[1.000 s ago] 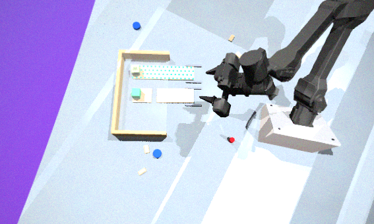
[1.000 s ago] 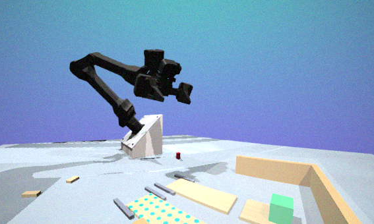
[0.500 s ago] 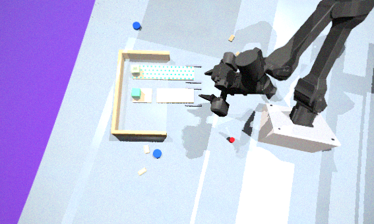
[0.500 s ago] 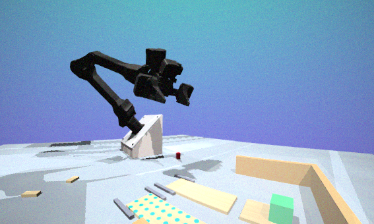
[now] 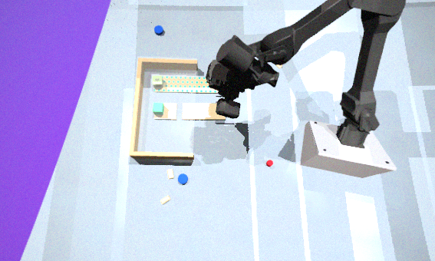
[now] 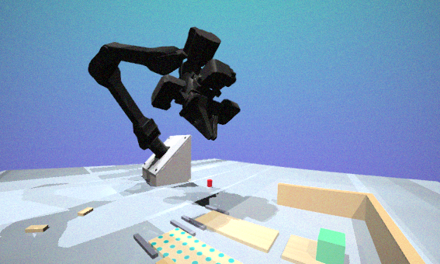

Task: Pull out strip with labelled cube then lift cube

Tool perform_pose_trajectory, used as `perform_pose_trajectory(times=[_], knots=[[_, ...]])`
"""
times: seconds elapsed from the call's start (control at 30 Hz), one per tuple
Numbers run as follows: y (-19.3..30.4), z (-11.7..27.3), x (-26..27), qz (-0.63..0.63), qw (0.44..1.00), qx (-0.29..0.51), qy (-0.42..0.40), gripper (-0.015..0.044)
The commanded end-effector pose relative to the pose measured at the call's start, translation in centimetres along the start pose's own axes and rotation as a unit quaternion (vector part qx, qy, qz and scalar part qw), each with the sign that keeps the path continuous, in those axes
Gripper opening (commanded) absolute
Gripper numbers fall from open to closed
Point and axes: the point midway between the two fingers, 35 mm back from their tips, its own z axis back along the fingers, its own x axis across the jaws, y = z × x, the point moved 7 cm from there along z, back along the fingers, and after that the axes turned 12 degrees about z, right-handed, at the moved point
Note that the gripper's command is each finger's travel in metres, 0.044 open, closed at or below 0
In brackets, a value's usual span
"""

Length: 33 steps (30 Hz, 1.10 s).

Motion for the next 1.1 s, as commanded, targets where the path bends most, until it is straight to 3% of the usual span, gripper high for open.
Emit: perform_pose_trajectory(times=[0.0, 0.3, 1.07], knots=[[-0.4, -4.9, -4.1, 0.027, 0.990, 0.125, -0.052, 0.0000], [1.2, -9.1, -8.5, 0.046, 0.961, 0.248, -0.116, 0.0000], [1.8, -10.6, -7.9, 0.047, 0.959, 0.252, -0.119, 0.0000]])
